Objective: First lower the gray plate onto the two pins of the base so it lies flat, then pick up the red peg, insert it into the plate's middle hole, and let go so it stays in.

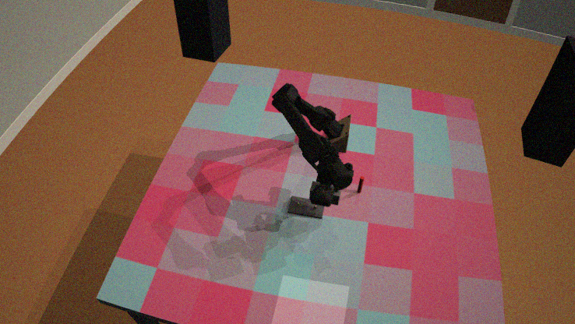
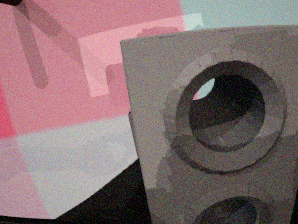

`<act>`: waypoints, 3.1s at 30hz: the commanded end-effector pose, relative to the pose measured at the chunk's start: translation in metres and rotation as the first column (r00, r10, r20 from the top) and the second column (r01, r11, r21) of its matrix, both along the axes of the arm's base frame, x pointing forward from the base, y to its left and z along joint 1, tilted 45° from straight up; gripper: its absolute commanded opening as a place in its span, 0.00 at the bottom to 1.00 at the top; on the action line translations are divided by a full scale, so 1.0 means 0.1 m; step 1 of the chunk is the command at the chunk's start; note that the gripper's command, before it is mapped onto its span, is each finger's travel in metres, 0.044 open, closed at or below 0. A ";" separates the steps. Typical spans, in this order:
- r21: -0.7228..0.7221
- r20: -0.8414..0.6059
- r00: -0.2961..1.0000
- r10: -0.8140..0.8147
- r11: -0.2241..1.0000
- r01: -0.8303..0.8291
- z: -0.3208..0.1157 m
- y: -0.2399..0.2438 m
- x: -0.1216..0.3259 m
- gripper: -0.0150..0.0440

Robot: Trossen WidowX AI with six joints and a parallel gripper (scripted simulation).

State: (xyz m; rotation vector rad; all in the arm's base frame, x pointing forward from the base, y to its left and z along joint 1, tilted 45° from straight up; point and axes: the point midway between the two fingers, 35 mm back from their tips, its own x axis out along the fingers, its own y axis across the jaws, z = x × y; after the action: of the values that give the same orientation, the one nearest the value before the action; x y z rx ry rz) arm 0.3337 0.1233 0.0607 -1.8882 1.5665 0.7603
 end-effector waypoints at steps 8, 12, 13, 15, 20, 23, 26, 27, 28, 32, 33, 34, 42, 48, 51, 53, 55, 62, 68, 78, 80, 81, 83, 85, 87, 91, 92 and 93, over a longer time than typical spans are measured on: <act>-0.014 -0.012 1.000 0.023 1.000 -0.023 0.11 -0.33 0.04 0.25; -0.020 -0.018 0.999 0.029 0.999 -0.029 0.14 -0.46 0.05 0.25; -0.022 -0.020 0.999 0.030 0.999 -0.031 0.15 -0.49 0.05 0.25; -0.025 -0.023 0.999 0.033 0.999 -0.034 0.16 -0.56 0.05 0.25; -0.029 -0.027 0.999 0.036 0.999 -0.037 0.18 -0.64 0.05 0.25; -0.029 -0.027 0.999 0.036 0.999 -0.037 0.18 -0.64 0.05 0.25; -0.029 -0.027 0.999 0.036 0.999 -0.037 0.18 -0.64 0.05 0.25; -0.029 -0.027 0.999 0.036 0.999 -0.037 0.18 -0.64 0.05 0.25; -0.029 -0.027 0.999 0.036 0.999 -0.037 0.18 -0.64 0.05 0.25; -0.029 -0.027 0.999 0.036 0.999 -0.037 0.18 -0.64 0.05 0.25; -0.029 -0.027 0.999 0.036 0.999 -0.037 0.18 -0.64 0.05 0.25; -0.029 -0.027 0.999 0.036 0.999 -0.037 0.18 -0.64 0.05 0.25; -0.029 -0.027 0.999 0.036 0.999 -0.037 0.18 -0.64 0.05 0.25; -0.029 -0.027 0.999 0.036 0.999 -0.037 0.19 -0.64 0.06 0.25; -0.029 -0.027 0.999 0.036 0.999 -0.037 0.17 -0.66 0.06 0.25; -0.029 -0.027 0.999 0.036 0.999 -0.037 0.15 -0.69 0.07 0.25; -0.029 -0.027 0.999 0.036 0.999 -0.037 0.11 -0.72 0.08 0.25; -0.030 -0.027 0.999 0.036 0.999 -0.037 0.06 -0.77 0.09 0.25; -0.030 -0.026 0.999 0.036 0.999 -0.037 0.00 -0.83 0.11 0.25; -0.021 -0.017 0.999 0.031 0.999 -0.031 -0.05 -0.89 0.13 0.25; -0.021 -0.017 0.999 0.031 0.999 -0.031 -0.05 -0.89 0.13 0.25; -0.021 -0.017 0.999 0.031 0.999 -0.031 -0.05 -0.89 0.13 0.25; -0.021 -0.017 0.999 0.031 0.999 -0.031 -0.05 -0.89 0.13 0.25; -0.021 -0.017 0.999 0.031 0.999 -0.031 -0.05 -0.89 0.13 0.30; -0.021 -0.017 0.999 0.031 0.999 -0.031 -0.05 -0.89 0.13 0.39; -0.021 -0.017 0.999 0.031 0.999 -0.031 -0.05 -0.89 0.13 0.57; -0.021 -0.017 0.999 0.031 0.999 -0.031 -0.05 -0.89 0.13 0.61; -0.021 -0.017 0.999 0.031 0.999 -0.031 -0.05 -0.89 0.13 0.65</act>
State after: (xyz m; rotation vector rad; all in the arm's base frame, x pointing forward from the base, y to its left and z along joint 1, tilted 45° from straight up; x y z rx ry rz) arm 0.3471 0.0343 0.0550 -1.9323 1.5646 0.7793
